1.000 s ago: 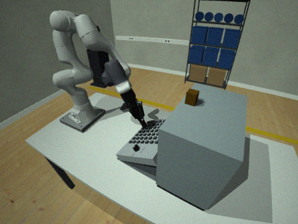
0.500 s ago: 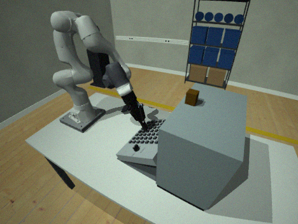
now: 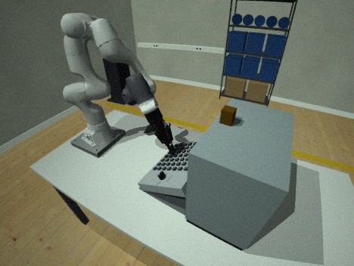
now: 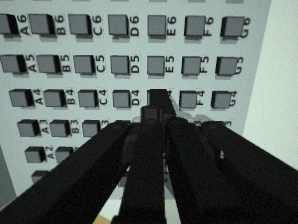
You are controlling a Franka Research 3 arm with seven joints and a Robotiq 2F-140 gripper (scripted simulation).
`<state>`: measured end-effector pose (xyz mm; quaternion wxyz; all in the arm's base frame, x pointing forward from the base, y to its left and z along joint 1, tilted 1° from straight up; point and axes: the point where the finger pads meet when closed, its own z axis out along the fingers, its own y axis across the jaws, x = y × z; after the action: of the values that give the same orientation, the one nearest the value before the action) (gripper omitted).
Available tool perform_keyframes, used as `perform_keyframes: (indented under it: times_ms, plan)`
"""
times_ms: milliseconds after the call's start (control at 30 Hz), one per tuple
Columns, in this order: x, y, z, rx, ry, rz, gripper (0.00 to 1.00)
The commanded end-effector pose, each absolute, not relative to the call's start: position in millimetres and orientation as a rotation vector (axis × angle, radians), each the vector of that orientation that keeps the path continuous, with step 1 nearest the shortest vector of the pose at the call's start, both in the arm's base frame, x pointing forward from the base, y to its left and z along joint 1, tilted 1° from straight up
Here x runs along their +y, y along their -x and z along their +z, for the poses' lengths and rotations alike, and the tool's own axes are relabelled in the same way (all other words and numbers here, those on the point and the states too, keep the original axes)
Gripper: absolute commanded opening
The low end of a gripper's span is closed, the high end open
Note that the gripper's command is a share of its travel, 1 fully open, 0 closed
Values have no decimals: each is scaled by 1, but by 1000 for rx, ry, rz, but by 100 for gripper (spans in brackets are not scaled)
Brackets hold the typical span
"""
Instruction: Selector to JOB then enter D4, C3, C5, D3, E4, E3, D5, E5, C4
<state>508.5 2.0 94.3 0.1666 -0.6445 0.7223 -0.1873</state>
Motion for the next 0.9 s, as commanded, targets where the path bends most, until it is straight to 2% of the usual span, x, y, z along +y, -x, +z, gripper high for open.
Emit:
perform_keyframes:
  times_ms: [0,867]
  plan:
    - [2,-510,96,2061,1824,-538,10]
    - [1,-513,90,2061,1824,-538,10]
